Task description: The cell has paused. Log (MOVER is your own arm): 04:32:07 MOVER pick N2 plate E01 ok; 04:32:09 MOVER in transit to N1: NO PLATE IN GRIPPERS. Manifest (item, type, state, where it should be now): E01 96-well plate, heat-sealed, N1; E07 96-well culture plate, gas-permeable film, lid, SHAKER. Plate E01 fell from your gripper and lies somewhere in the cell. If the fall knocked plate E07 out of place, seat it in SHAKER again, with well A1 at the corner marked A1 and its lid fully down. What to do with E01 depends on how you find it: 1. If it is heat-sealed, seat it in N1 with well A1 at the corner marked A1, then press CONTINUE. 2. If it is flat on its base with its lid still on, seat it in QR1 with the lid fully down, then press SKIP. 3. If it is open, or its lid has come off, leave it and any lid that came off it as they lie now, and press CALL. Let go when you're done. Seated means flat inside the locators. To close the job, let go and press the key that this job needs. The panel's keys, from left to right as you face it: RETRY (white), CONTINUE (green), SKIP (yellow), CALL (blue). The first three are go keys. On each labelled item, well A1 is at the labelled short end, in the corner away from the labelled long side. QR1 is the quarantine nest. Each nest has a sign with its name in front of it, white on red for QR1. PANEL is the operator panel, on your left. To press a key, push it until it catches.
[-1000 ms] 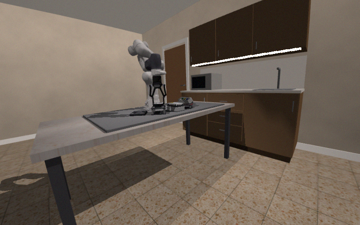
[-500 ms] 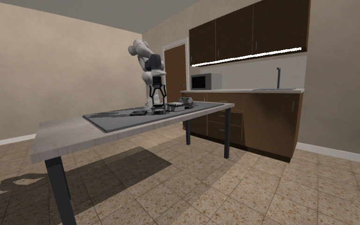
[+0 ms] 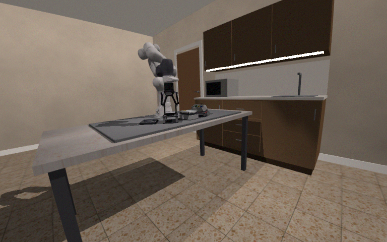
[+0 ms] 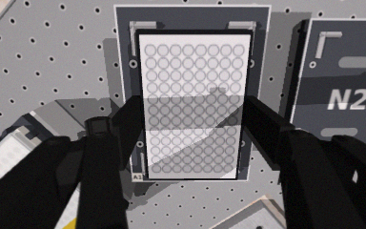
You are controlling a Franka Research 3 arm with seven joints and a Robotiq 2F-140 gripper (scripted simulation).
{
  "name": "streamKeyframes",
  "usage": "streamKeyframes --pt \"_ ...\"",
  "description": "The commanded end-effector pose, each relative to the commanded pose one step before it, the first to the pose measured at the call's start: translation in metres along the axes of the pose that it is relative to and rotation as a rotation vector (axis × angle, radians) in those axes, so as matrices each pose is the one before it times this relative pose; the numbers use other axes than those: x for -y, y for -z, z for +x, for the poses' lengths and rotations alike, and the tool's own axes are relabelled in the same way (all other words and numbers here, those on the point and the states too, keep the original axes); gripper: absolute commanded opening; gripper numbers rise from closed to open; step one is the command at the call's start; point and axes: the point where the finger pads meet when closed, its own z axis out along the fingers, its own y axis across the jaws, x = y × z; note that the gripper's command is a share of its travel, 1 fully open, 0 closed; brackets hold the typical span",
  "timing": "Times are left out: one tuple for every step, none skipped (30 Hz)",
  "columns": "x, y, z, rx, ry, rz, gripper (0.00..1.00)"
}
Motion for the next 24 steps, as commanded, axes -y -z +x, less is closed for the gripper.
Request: streamKeyframes --pt "0.00095 -0.00048 0.00139 -0.00481 0.00845 0.00102 0.1" --pt "0.0 -0.00032 0.0 0.0 0.0 0.0 0.1" --pt "0.0 -0.00031 0.0 0.0 0.0 0.0 0.1" --pt "0.0 -0.0003 0.0 0.0 0.0 0.0 0.1" --pt "0.0 -0.00029 0.0 0.0 0.0 0.0 0.1" --pt "0.0 -0.00028 0.0 0.0 0.0 0.0 0.1" --pt "0.0 -0.00027 0.0 0.0 0.0 0.0 0.1" --pt "0.0 -0.00026 0.0 0.0 0.0 0.0 0.1" --pt "0.0 -0.00025 0.0 0.0 0.0 0.0 0.1" --pt "0.0 -0.00025 0.0 0.0 0.0 0.0 0.1" --pt "0.0 -0.00024 0.0 0.0 0.0 0.0 0.1" --pt "0.0 -0.00023 0.0 0.0 0.0 0.0 0.1" --pt "0.0 -0.00021 0.0 0.0 0.0 0.0 0.1" --pt "0.0 -0.0002 0.0 0.0 0.0 0.0 0.1" --pt "0.0 -0.00019 0.0 0.0 0.0 0.0 0.1" --pt "0.0 -0.00018 0.0 0.0 0.0 0.0 0.1" --pt "0.0 0.0 0.0 0.0 0.0 0.0 0.1" --pt "0.0 0.0 0.0 0.0 0.0 0.0 0.1" --pt "0.0 -0.00017 0.0 0.0 0.0 0.0 0.1" --pt "0.0 -0.00016 0.0 0.0 0.0 0.0 0.1" --pt "0.0 -0.00015 0.0 0.0 0.0 0.0 0.1" --pt "0.0 -0.00014 0.0 0.0 0.0 0.0 0.1" --pt "0.0 -0.00013 0.0 0.0 0.0 0.0 0.1" --pt "0.0 -0.00012 0.0 0.0 0.0 0.0 0.1"
